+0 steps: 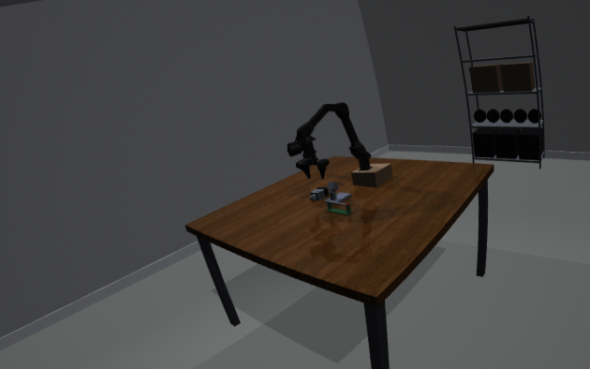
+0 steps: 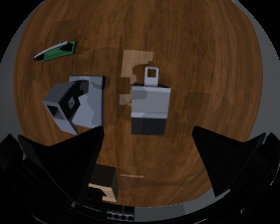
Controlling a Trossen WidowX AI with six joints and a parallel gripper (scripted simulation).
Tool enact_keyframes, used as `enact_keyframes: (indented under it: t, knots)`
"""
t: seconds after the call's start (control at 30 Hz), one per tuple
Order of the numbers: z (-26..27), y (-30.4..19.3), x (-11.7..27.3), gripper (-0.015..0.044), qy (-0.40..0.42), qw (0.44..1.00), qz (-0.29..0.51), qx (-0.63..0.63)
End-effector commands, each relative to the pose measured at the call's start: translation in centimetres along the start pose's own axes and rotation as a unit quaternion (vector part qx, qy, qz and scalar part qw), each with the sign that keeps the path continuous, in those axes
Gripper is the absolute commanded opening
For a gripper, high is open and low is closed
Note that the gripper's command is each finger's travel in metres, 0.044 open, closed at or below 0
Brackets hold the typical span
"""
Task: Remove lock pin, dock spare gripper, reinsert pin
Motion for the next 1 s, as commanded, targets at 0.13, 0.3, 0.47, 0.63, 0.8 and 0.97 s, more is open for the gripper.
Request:
enact_keyframes:
  t: [0.13,0.3,0.47,0.63,0.8,0.97]
  knots:
    - [-0.1,-1.0,0.7,0.0440,0.002,0.990,-0.141,-0.012]
    - [-0.1,-2.1,1.8,0.0440,-0.017,0.962,-0.273,-0.007]
    - [-0.1,-2.1,1.9,0.0440,-0.018,0.960,-0.278,-0.006]
    - [-0.1,-2.1,1.9,0.0440,-0.018,0.960,-0.278,-0.006]
    - [-0.3,-1.9,0.1,0.0440,-0.017,0.960,-0.278,-0.007]
    - [-0.5,-1.8,-3.5,0.0440,-0.017,0.960,-0.278,-0.007]
Point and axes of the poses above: the point midway between the two fingers, 35 mm back from their tips, its own x axis back along the fingers, its own z axis across the jaws, y = z × x, the point moved 2 cm from there along x, back along the fingers
